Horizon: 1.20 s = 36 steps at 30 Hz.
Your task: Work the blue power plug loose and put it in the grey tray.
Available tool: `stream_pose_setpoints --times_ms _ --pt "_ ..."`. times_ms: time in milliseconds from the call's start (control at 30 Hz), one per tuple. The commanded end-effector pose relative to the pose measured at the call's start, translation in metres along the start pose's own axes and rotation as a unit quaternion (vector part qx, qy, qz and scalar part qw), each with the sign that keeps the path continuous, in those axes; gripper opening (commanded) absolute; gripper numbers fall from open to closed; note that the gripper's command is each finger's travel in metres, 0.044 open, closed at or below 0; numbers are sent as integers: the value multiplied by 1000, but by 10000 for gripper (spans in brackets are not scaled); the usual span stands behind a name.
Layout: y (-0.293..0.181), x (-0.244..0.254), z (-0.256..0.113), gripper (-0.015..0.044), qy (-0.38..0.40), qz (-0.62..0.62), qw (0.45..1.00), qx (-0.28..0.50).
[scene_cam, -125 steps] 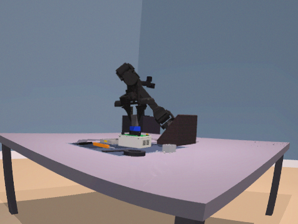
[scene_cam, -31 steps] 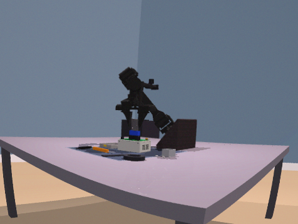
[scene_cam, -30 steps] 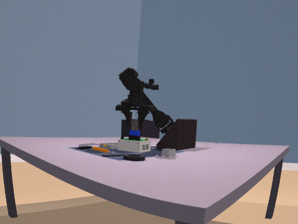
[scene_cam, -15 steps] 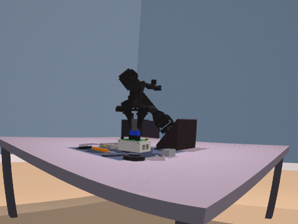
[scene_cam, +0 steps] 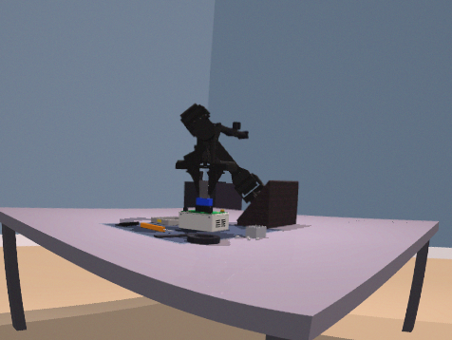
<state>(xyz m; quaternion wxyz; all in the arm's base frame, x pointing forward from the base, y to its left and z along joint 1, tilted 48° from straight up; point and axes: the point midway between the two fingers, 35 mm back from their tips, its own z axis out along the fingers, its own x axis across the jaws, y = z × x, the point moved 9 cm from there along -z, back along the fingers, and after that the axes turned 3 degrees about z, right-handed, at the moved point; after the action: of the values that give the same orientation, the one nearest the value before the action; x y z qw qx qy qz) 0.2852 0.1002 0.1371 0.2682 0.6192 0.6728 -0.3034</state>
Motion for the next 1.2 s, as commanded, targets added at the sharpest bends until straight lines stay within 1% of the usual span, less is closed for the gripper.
stream_pose_setpoints --times_ms 0,133,200,433,567,700,967,1067,1167 --pt "-2 5 -14 0 -15 -3 1000 -4" --pt "-2 14 -14 0 -43 -3 999 -6" --pt "-2 14 -14 0 -40 -3 999 -5" --pt "0 -17 -15 0 47 -3 999 -1" --pt "0 -25 -16 0 70 -3 998 1" --pt "0 -17 -17 0 46 -3 999 -1" --pt "-3 20 -17 0 -58 -3 998 -7" --pt "-3 23 -17 0 -67 -3 998 -7" --pt "-2 17 -18 0 -49 -3 999 -6"
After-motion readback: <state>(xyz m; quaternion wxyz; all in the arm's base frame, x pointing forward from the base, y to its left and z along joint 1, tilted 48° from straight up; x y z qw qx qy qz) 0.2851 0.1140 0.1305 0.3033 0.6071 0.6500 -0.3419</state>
